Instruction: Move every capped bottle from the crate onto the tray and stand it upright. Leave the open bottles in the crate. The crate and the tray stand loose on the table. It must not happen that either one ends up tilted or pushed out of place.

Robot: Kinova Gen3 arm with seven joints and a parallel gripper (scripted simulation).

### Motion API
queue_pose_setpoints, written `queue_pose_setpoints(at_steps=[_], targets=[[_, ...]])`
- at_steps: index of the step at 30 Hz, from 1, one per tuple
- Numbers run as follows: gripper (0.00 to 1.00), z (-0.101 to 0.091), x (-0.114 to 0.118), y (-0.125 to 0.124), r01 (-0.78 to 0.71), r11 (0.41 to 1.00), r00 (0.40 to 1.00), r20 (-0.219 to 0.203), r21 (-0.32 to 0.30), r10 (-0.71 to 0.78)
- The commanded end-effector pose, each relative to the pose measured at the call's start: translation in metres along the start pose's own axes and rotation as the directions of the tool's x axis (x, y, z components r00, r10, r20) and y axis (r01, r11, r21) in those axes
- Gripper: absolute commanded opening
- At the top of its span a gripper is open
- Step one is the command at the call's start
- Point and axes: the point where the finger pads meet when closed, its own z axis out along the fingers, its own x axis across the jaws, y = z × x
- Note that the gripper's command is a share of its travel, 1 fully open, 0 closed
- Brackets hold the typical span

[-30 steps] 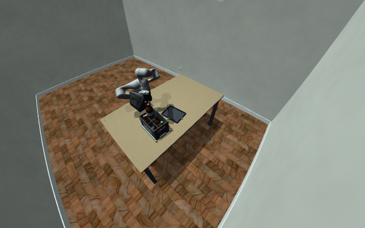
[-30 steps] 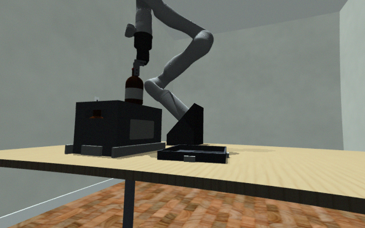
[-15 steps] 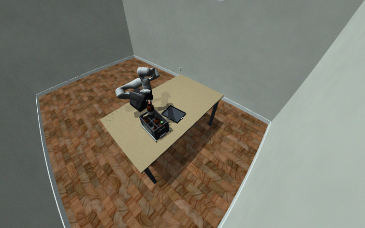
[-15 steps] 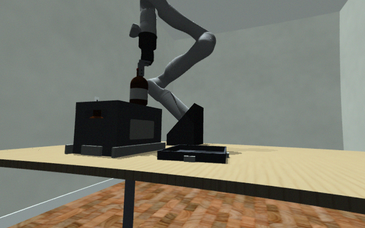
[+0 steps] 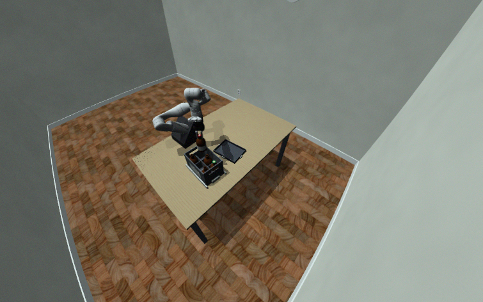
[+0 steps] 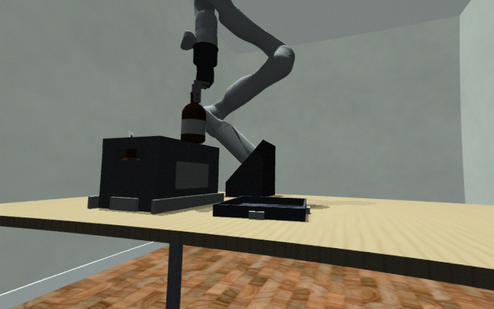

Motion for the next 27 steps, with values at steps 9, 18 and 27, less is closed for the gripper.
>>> queue_pose_setpoints(at_steps=[9, 18, 27], targets=[[0.00, -0.003, -0.018, 0.020, 0.007, 1.000, 1.000, 0.009, -0.002, -0.007], [0.00, -0.002, -0.023, 0.025, 0.005, 1.000, 1.000, 0.007, -0.001, -0.005], [0.00, -0.003, -0.033, 0.037, 0.007, 1.000, 1.000, 0.009, -0.002, -0.007]])
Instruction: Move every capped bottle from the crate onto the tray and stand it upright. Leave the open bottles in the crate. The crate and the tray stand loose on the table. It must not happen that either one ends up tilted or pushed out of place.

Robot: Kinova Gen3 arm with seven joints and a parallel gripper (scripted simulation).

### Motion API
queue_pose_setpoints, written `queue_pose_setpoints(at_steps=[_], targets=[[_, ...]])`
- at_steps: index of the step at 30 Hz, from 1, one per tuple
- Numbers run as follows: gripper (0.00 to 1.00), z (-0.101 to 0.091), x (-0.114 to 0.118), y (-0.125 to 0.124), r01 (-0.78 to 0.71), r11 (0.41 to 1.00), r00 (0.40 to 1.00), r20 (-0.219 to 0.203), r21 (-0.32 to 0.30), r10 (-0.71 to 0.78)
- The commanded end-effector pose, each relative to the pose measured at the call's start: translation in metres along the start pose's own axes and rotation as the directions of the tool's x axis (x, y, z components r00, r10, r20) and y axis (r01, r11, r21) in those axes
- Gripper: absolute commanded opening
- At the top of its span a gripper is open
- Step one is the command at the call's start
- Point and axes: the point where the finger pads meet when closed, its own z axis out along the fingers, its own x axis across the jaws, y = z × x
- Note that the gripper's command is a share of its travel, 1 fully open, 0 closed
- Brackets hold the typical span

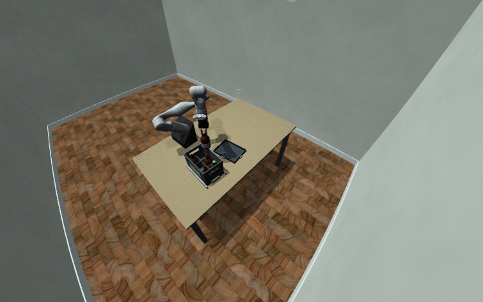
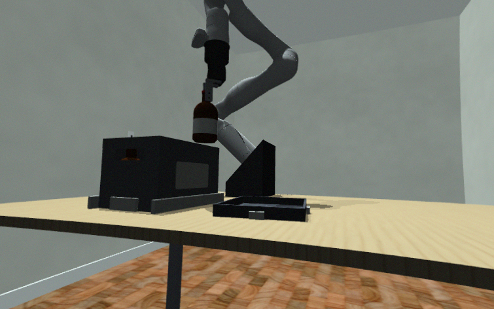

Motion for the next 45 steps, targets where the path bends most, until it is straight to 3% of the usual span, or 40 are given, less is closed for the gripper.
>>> queue_pose_setpoints(at_steps=[1, 45], targets=[[0.00, -0.002, -0.005, 0.007, 0.005, 1.000, 1.000, 0.006, -0.001, -0.005], [0.00, -0.002, -0.043, 0.051, 0.004, 1.000, 1.000, 0.005, 0.000, -0.004]])
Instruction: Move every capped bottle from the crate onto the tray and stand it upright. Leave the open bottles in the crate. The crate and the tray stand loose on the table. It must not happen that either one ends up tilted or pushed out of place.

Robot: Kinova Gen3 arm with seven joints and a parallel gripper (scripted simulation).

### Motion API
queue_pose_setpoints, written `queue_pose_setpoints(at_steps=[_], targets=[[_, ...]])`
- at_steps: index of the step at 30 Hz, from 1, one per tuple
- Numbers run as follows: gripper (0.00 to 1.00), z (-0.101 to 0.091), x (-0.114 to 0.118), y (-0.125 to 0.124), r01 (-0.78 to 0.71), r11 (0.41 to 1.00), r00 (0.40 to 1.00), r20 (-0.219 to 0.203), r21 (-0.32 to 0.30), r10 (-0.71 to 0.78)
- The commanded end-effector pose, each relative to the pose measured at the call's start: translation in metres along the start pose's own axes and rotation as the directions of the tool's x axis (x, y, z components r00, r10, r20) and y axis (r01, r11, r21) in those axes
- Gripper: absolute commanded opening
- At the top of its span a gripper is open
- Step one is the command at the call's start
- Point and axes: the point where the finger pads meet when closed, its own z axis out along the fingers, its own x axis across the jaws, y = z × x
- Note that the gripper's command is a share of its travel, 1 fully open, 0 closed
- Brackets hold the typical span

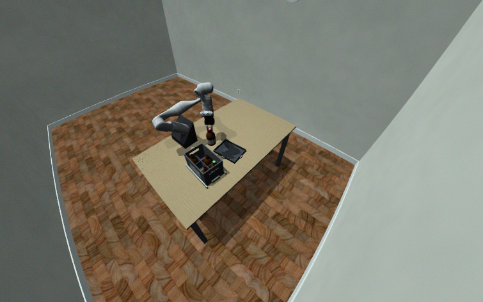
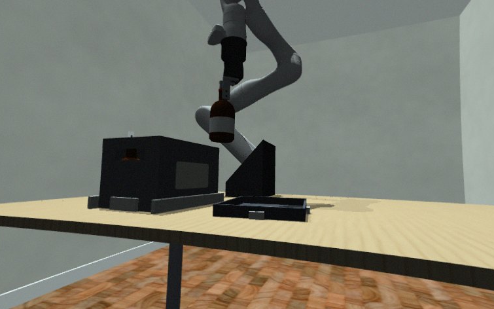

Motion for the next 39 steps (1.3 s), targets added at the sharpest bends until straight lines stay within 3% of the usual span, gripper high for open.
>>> queue_pose_setpoints(at_steps=[1, 25, 39], targets=[[0.00, -0.002, -0.006, 0.010, 0.005, 1.000, 1.000, 0.004, -0.003, -0.005], [0.00, -0.001, -0.024, 0.029, 0.003, 1.000, 1.000, 0.004, 0.000, -0.003], [0.00, -0.002, -0.041, 0.052, 0.006, 1.000, 1.000, 0.005, -0.004, -0.006]])
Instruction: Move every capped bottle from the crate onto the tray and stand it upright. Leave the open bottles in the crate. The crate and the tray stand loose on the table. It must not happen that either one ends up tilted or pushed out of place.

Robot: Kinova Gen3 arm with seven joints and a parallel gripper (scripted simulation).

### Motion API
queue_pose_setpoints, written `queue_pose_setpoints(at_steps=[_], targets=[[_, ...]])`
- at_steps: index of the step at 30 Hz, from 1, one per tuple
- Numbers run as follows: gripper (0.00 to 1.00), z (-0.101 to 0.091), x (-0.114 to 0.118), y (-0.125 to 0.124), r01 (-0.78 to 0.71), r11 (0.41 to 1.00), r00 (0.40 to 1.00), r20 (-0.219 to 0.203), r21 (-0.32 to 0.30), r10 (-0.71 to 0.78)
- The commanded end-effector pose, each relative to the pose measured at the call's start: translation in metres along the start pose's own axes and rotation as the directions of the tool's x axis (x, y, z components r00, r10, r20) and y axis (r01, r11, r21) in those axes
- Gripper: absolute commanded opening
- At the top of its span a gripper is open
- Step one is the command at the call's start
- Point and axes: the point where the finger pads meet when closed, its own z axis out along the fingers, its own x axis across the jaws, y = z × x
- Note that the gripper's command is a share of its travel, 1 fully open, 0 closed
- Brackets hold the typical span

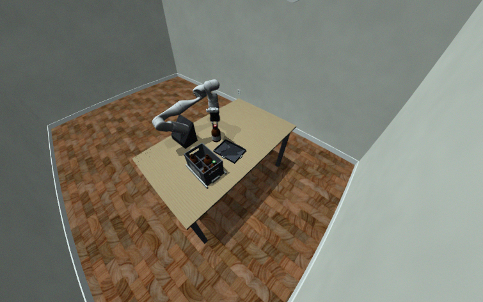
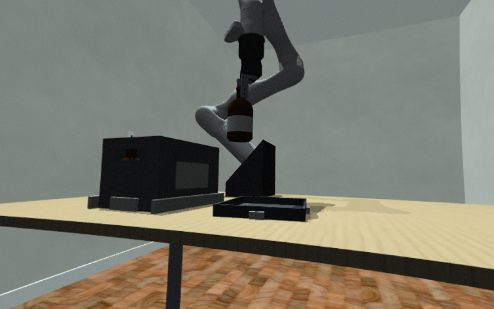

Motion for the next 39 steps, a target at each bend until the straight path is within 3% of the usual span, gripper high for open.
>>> queue_pose_setpoints(at_steps=[1, 39], targets=[[0.00, -0.001, -0.004, 0.009, 0.004, 1.000, 1.000, 0.002, -0.004, -0.004], [0.00, -0.001, -0.037, 0.043, 0.002, 1.000, 1.000, 0.004, 0.000, -0.002]])
